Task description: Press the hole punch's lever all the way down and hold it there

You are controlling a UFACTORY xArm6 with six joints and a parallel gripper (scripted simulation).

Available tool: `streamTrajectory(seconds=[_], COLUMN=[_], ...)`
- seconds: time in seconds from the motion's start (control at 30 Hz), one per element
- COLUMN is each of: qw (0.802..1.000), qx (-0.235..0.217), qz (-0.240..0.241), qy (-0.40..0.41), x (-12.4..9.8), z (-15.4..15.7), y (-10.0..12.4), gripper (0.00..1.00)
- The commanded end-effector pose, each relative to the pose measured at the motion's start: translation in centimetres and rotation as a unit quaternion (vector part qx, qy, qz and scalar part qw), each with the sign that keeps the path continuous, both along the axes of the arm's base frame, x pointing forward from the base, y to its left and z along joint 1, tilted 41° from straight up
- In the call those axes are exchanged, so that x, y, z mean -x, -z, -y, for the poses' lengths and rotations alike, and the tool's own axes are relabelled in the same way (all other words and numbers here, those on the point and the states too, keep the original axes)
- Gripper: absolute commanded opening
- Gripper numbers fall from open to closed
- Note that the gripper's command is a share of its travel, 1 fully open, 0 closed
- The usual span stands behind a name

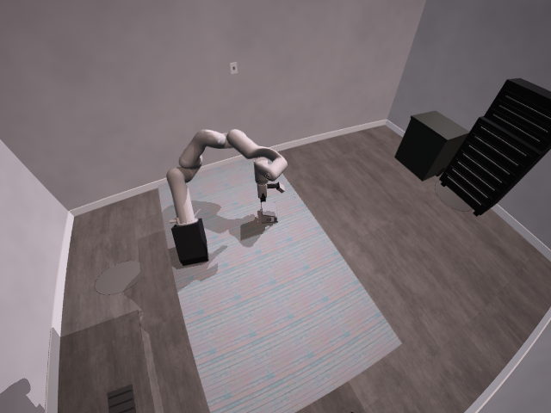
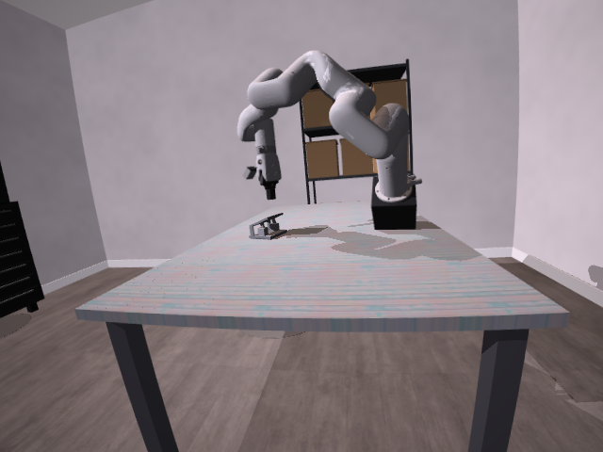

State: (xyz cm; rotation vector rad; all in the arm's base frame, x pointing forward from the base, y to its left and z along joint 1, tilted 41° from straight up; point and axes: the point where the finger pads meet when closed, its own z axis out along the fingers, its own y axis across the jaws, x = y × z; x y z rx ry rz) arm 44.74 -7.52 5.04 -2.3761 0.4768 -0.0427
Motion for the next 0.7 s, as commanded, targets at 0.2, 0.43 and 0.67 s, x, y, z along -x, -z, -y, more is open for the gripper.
streamTrajectory(seconds=[0.2, 0.43, 0.67], qw=[1.000, 1.000, 1.000], qx=[0.001, 0.001, 0.001], qz=[0.001, 0.001, 0.001], qy=[0.001, 0.001, 0.001], x=[-0.2, -0.4, -0.6], z=[-0.5, -1.0, -1.8], y=[0.6, 1.2, 2.2], gripper=[0.00, 0.00, 0.00])
